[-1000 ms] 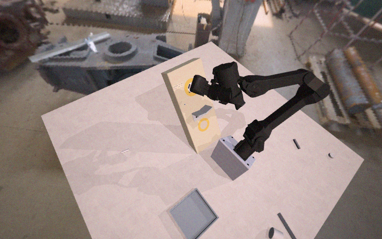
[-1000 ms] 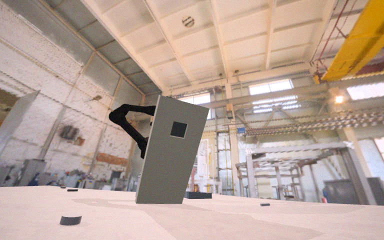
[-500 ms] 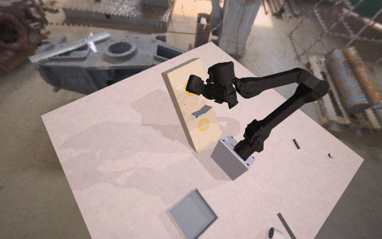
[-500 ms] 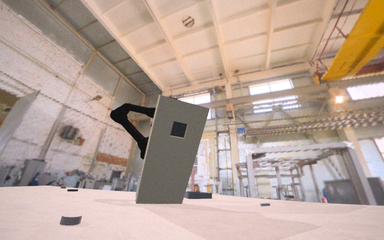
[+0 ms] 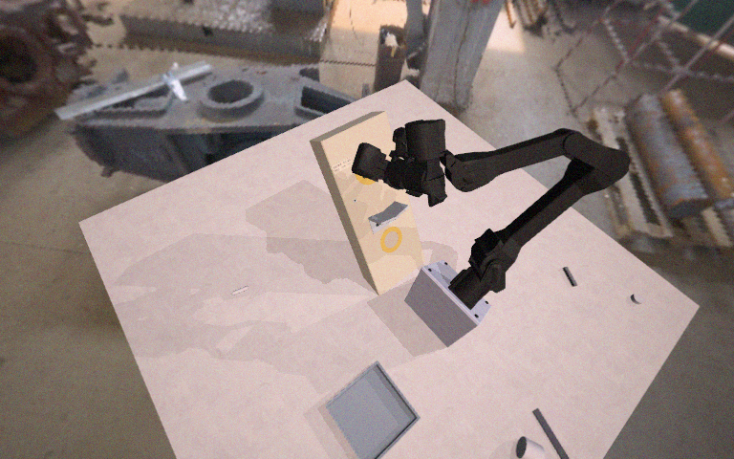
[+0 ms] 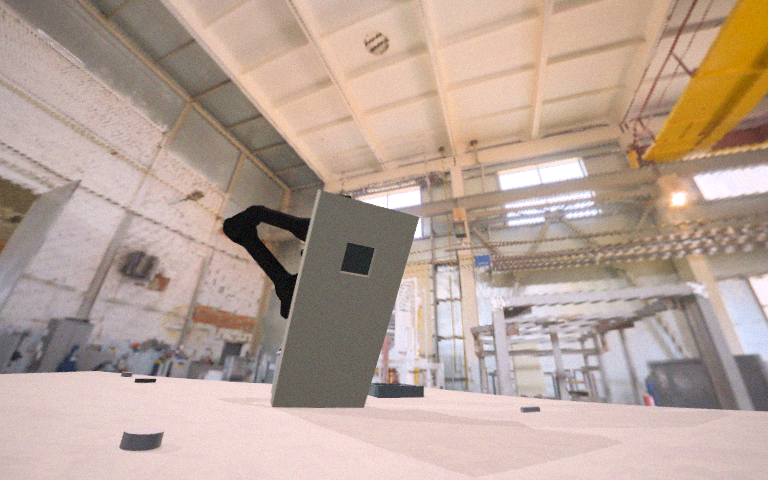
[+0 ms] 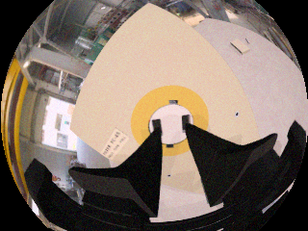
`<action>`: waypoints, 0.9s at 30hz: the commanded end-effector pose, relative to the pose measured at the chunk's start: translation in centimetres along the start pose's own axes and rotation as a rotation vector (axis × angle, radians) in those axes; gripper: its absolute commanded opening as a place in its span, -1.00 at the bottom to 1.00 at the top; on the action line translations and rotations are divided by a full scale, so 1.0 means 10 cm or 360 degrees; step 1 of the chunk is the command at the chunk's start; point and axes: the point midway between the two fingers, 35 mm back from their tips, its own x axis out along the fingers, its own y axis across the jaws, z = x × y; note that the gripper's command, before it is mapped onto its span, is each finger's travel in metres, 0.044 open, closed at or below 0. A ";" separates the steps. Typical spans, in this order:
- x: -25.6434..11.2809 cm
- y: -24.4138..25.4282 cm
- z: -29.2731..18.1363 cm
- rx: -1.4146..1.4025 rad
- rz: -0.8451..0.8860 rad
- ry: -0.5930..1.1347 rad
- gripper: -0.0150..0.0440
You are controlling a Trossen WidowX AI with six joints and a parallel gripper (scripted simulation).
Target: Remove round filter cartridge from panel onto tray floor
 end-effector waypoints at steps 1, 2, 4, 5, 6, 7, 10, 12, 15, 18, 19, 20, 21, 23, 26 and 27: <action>0.03 0.00 -0.01 -0.0012 0.0007 0.0001 -0.11; 0.03 0.00 -0.01 -0.0012 0.0007 0.0001 -0.11; 0.03 0.00 -0.01 -0.0012 0.0007 0.0001 -0.11; 0.03 0.00 -0.01 -0.0012 0.0007 0.0001 -0.11; 0.03 0.00 -0.01 -0.0012 0.0007 0.0001 -0.11; 0.03 0.01 -0.01 -0.0012 0.0007 0.0001 -0.11; 0.03 0.01 -0.01 -0.0012 0.0007 0.0001 -0.11; 0.03 0.01 -0.01 -0.0012 0.0007 0.0001 -0.11; 0.03 0.01 -0.01 -0.0012 0.0007 0.0001 -0.11; 0.03 0.01 -0.01 -0.0012 0.0007 0.0001 -0.11; 0.03 0.01 -0.01 -0.0012 0.0007 0.0001 -0.11; 0.03 0.01 -0.01 -0.0012 0.0007 0.0001 -0.11; 0.03 0.01 -0.01 -0.0012 0.0007 0.0001 -0.11; 0.05 0.01 -0.01 -0.0012 0.0007 0.0000 -0.11; 0.06 0.01 -0.01 -0.0012 0.0007 0.0000 -0.11; 0.06 0.01 -0.01 -0.0012 0.0007 0.0000 -0.11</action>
